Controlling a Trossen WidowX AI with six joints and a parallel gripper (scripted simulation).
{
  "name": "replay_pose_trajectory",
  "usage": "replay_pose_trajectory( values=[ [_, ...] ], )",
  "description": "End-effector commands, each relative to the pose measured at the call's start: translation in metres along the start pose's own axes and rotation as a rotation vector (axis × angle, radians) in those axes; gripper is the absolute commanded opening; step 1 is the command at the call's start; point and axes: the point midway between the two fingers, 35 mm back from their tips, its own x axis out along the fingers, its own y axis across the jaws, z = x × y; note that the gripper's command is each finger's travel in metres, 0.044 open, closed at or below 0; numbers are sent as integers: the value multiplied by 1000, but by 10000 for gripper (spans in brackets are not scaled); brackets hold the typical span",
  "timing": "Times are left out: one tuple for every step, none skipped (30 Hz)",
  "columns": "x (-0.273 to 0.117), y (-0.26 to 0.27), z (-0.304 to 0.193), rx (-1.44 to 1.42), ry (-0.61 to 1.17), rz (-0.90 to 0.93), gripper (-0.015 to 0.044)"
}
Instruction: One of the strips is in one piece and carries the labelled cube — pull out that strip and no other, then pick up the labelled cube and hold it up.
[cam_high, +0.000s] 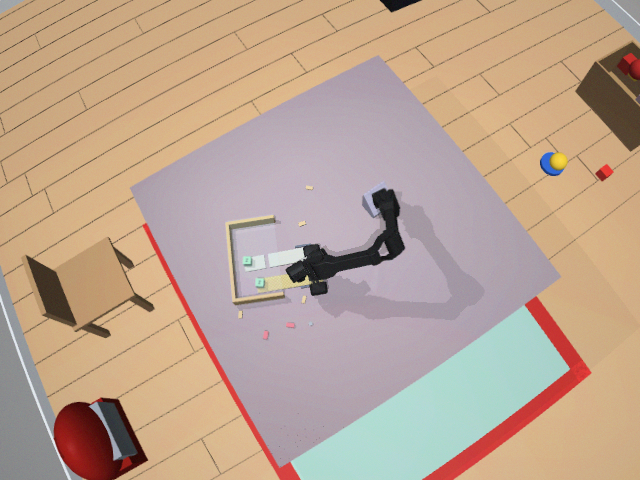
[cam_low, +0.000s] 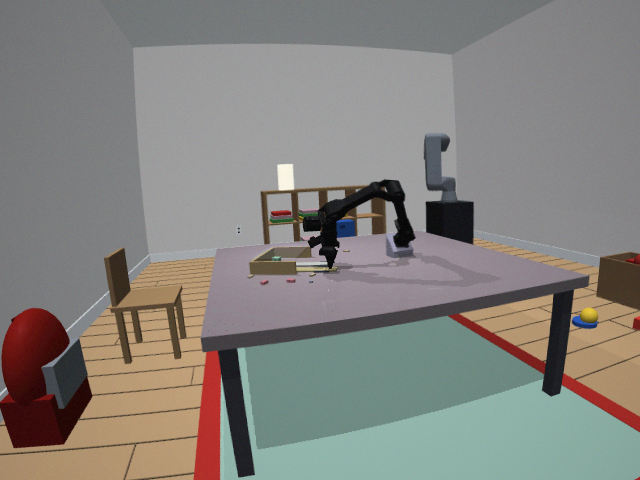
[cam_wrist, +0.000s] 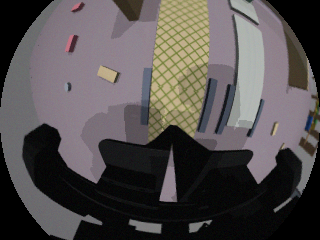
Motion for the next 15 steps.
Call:
replay_pose_trajectory(
  values=[
    [7, -1, -13, 11, 25, -5, 0],
    [7, -1, -14, 11, 25, -5, 0],
    [7, -1, -16, 11, 25, -5, 0],
    [7, -1, -17, 11, 25, -5, 0],
    [7, -1, -19, 11, 25, -5, 0],
    [7, -1, -20, 11, 25, -5, 0],
    [7, -1, -22, 11, 25, -5, 0],
    [7, -1, -23, 11, 25, -5, 0],
    [7, -1, -25, 11, 25, -5, 0],
    [7, -1, -26, 11, 25, -5, 0],
    [7, -1, -28, 11, 25, -5, 0],
    [7, -1, -29, 11, 25, -5, 0],
    [7, -1, -31, 11, 25, -5, 0],
    [7, -1, -32, 11, 25, -5, 0],
    [7, -1, -34, 11, 25, -5, 0]
  ],
)
